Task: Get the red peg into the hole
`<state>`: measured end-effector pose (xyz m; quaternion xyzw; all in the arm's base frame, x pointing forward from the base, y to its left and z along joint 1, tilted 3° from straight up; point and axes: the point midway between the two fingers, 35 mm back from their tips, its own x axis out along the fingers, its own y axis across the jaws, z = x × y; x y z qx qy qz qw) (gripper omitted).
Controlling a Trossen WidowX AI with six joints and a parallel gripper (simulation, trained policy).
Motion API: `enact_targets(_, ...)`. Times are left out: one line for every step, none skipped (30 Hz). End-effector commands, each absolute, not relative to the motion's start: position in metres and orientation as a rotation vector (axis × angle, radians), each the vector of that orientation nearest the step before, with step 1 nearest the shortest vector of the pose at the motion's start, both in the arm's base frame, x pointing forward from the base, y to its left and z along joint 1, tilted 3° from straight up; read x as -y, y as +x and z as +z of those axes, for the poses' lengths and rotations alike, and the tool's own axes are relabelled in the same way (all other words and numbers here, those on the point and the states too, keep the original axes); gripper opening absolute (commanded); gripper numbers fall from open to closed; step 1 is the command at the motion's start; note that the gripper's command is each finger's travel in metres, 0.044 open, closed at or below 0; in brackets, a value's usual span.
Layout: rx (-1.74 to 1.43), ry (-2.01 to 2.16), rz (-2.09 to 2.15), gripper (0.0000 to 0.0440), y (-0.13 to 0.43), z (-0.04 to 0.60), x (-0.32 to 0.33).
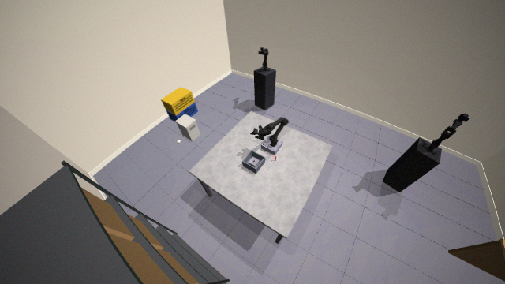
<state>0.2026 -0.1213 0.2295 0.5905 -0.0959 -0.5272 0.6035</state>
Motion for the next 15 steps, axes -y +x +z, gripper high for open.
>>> enact_targets(0.073,1.312,-1.193,0.044,0.21,0.222,0.105)
enact_targets(0.037,1.298,-1.185,0.044,0.211,0.22,0.1)
enact_targets(0.002,1.284,-1.178,0.044,0.212,0.218,0.096)
enact_targets(-0.033,1.269,-1.169,0.044,0.213,0.216,0.092)
enact_targets(-0.068,1.255,-1.161,0.044,0.214,0.213,0.087)
enact_targets(-0.102,1.24,-1.152,0.044,0.215,0.211,0.083)
enact_targets(-0.136,1.225,-1.143,0.044,0.216,0.209,0.079)
enact_targets(-0.171,1.21,-1.133,0.044,0.217,0.207,0.074)
enact_targets(-0.204,1.194,-1.124,0.044,0.217,0.205,0.07)
enact_targets(-0.238,1.179,-1.114,0.044,0.218,0.203,0.065)
enact_targets(-0.271,1.163,-1.103,0.044,0.218,0.2,0.061)
enact_targets(-0.305,1.147,-1.093,0.044,0.218,0.198,0.056)
enact_targets(-0.337,1.131,-1.082,0.044,0.218,0.196,0.052)
enact_targets(-0.37,1.114,-1.071,0.044,0.218,0.194,0.047)
enact_targets(-0.403,1.098,-1.06,0.044,0.218,0.192,0.042)
